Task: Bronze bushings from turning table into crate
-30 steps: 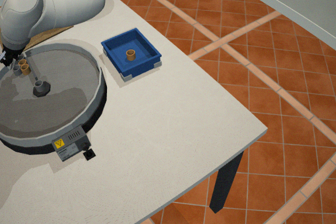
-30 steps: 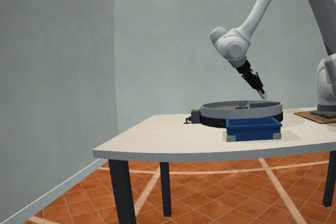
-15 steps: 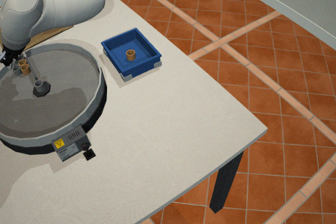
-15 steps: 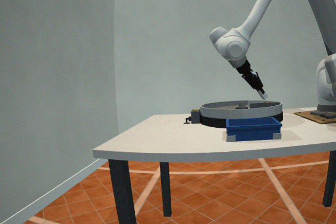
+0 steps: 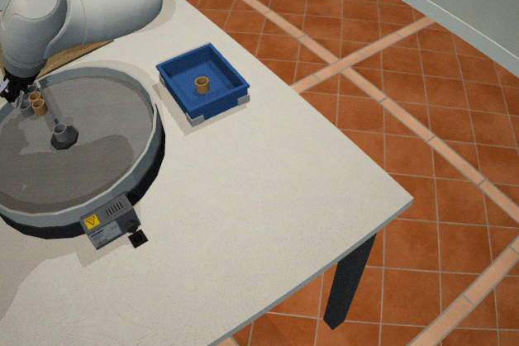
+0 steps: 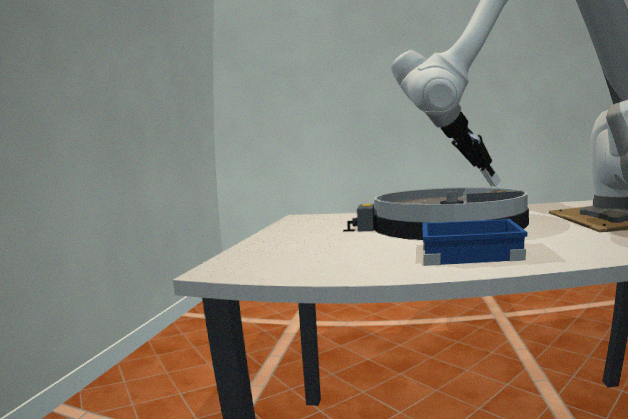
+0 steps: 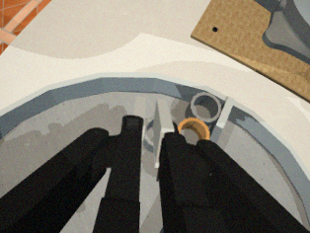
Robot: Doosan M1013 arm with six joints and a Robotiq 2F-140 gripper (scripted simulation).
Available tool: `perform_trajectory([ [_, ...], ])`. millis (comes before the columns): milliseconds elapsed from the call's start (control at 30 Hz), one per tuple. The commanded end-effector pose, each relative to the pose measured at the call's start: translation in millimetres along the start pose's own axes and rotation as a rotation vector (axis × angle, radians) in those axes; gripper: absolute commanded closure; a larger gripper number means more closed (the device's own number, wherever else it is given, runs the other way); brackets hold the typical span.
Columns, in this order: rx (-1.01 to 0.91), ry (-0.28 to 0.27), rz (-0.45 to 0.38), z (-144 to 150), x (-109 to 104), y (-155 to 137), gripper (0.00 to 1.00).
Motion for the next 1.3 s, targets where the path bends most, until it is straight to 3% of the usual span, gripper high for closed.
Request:
perform_trajectory([
  [0,0.000,0.000,0.000,0.2,1.1,-0.9,0.94],
  [1267,0.000,0.000,0.000,0.9,6.0,-4.8,0.94],
])
Point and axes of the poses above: the point where the finger pads meet when closed, its own x axis out along the fingers, its own z axis across the jaws, y = z × x, the point moved 8 cm from there along -x, back along the fingers, and after that the axes turned 10 degrees about x, right-handed, at the moved point
